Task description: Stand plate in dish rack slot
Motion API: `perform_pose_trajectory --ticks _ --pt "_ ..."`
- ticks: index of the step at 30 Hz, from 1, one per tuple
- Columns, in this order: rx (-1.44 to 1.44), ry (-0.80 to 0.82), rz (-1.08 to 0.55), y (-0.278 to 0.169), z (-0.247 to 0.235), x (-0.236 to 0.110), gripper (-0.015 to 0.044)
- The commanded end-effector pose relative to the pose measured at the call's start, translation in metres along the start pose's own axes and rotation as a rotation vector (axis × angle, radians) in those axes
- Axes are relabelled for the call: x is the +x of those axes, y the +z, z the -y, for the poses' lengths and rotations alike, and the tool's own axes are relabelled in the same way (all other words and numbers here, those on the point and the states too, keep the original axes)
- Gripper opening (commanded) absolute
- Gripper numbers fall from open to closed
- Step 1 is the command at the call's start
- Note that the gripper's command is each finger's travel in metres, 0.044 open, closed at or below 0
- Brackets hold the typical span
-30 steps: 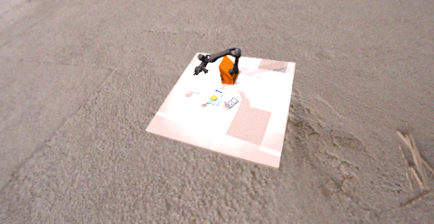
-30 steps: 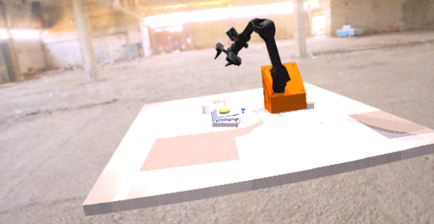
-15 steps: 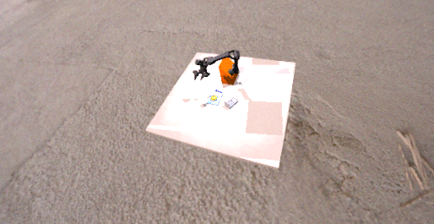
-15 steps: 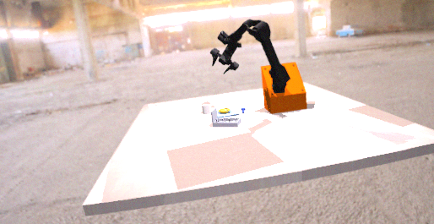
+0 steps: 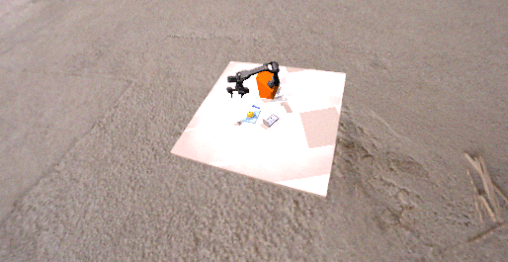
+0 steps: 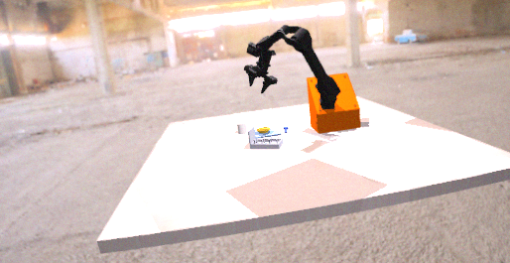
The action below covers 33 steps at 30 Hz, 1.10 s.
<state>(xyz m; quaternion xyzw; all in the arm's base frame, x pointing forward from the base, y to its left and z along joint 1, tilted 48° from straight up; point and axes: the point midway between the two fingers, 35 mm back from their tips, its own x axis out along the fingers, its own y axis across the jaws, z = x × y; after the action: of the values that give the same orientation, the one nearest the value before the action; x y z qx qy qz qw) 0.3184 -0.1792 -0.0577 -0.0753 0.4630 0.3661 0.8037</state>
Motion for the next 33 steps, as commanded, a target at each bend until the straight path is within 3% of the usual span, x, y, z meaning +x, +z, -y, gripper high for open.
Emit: perform_pose_trajectory --ticks 1,19,28,33 --pt "0.123 0.077 -0.023 0.009 -0.010 0.005 0.0400" --pt "0.630 0.356 -0.203 0.053 -0.056 0.006 0.0400" --pt "0.682 0.381 -0.231 0.058 -0.061 0.005 0.0400" --pt "0.682 0.378 -0.231 0.056 -0.081 0.053 0.0400"
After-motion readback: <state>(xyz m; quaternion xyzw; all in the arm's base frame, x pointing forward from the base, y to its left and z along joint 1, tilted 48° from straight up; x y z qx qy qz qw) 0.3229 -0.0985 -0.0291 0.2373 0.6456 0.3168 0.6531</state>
